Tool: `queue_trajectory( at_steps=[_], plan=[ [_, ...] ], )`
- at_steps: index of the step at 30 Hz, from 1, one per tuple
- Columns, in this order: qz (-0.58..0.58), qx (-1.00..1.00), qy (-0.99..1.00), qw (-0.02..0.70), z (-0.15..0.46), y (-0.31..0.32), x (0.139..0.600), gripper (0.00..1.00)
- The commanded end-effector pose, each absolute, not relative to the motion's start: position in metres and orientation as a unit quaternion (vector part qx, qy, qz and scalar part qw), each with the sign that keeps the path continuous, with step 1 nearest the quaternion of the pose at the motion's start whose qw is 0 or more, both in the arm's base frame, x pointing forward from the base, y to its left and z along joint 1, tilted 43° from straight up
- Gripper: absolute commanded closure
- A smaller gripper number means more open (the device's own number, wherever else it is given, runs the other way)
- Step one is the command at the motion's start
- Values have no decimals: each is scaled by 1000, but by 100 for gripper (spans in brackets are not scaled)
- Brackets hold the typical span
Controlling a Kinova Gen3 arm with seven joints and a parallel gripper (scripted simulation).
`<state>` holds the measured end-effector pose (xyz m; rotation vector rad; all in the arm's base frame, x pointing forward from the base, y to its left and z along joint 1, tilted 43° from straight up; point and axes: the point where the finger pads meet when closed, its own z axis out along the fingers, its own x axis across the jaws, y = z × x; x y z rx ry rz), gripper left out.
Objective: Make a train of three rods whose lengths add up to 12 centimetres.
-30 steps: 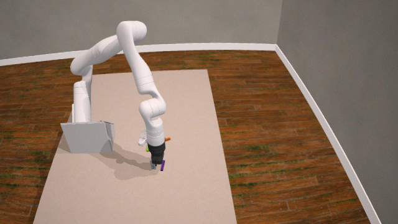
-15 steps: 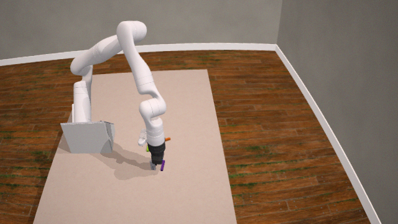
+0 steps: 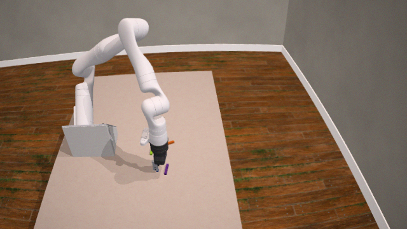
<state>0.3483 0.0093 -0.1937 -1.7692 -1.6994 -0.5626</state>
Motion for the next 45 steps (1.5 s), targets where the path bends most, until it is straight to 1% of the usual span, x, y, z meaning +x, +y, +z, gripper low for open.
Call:
queue_trajectory(
  at_steps=[1, 11, 20, 21, 45],
  plan=[
    [-214, -671, -643, 301, -183, -3, 354, 46],
    [-214, -671, -643, 301, -149, -35, 359, 46],
    [-214, -671, -643, 301, -144, -40, 360, 46],
    [-214, -671, -643, 301, -144, -40, 360, 0],
    [-214, -671, -642, 301, -143, -40, 359, 0]
  ],
)
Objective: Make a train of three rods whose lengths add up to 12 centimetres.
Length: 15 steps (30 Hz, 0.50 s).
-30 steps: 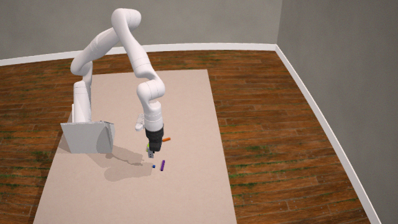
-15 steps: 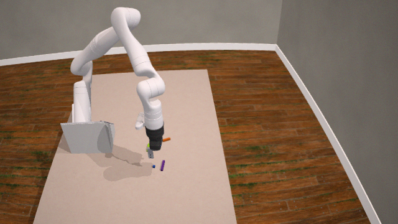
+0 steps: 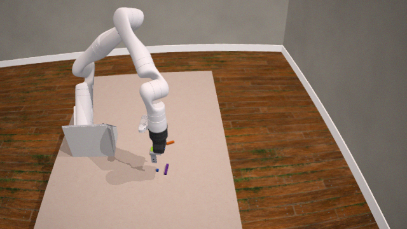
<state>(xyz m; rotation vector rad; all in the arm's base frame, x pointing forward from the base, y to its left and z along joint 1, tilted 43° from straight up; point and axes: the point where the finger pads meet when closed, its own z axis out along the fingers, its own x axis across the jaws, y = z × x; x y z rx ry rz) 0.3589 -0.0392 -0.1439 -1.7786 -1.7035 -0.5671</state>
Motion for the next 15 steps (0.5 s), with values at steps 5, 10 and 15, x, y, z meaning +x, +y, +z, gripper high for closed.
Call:
queue_trajectory(
  at_steps=[5, 10, 15],
  plan=[
    [-213, -673, -640, 303, -143, -39, 359, 0],
    [-208, -681, -631, 307, -141, -37, 359, 0],
    [-198, -696, -614, 315, -138, -32, 358, 0]
  ],
)
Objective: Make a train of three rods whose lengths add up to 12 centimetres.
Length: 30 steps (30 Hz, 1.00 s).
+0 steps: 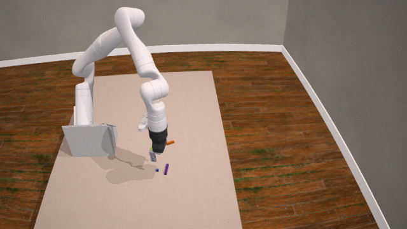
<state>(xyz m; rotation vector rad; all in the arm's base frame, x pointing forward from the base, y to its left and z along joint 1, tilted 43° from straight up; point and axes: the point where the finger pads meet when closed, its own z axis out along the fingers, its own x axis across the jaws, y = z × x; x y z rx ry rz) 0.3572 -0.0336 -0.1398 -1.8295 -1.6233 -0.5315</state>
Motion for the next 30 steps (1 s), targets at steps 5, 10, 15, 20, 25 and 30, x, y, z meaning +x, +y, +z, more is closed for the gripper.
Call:
queue_trajectory(
  at_steps=[5, 10, 15, 20, 25, 30],
  plan=[
    [-187, -714, -592, 324, -134, -26, 356, 0],
    [-171, -736, -562, 335, -129, -19, 355, 0],
    [-145, -769, -514, 351, -121, -7, 353, 0],
    [-112, -806, -451, 366, -111, 6, 352, 0],
    [-89, -828, -408, 375, -105, 14, 352, 0],
    [-47, -863, -325, 385, -95, 29, 353, 0]
  ],
)
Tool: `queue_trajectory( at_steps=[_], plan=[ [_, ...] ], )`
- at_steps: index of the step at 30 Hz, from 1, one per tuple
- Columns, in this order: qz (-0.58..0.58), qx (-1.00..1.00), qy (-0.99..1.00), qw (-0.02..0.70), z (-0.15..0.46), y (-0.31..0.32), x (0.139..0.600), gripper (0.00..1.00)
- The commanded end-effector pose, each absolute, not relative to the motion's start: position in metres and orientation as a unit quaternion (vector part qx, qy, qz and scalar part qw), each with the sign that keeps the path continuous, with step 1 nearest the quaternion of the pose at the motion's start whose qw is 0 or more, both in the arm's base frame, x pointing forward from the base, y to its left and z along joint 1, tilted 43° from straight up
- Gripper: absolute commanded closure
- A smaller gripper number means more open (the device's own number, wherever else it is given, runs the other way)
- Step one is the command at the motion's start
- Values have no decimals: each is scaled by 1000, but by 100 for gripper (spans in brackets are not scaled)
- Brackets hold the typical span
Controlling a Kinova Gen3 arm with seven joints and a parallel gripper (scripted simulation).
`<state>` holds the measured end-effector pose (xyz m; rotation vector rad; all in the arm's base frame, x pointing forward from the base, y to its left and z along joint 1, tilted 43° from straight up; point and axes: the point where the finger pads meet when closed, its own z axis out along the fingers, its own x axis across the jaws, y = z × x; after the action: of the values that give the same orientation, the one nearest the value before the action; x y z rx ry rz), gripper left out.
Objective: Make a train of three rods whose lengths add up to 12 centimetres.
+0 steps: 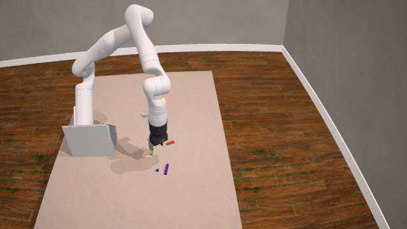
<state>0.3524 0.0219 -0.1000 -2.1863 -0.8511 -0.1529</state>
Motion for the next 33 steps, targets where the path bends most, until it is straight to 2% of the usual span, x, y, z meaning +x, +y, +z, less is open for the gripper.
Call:
queue_trajectory(
  at_steps=[1, 14, 33],
  plan=[
    [-39, -869, -307, 386, -93, 32, 353, 0],
    [59, -917, -90, 385, -71, 63, 361, 0],
    [174, -893, 237, 340, -50, 96, 382, 0]
  ],
)
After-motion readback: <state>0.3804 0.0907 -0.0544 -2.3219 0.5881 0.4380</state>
